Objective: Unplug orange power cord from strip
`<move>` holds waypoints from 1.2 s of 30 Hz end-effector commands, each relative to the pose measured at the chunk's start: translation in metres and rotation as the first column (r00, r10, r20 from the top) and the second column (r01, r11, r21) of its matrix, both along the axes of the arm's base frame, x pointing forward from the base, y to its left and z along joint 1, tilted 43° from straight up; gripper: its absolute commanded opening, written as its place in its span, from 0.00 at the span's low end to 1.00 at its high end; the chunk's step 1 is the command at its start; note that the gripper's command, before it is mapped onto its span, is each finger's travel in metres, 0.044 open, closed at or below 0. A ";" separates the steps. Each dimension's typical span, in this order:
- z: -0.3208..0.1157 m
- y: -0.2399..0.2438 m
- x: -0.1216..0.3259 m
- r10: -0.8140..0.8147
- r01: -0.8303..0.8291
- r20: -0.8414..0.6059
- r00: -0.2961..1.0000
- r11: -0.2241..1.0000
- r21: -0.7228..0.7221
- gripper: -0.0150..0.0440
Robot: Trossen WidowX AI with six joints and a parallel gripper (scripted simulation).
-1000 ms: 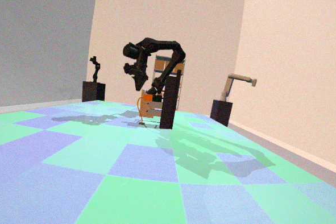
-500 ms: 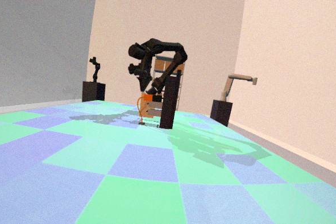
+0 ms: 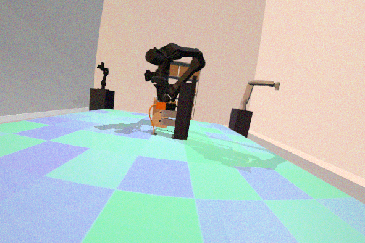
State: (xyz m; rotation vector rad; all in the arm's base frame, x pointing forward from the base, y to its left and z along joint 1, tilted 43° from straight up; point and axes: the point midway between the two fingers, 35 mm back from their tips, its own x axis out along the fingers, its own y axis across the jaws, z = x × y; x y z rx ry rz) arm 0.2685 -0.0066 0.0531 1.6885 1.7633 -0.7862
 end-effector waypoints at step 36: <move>-0.009 0.005 0.000 0.000 0.000 0.000 1.000 1.000 0.000 0.25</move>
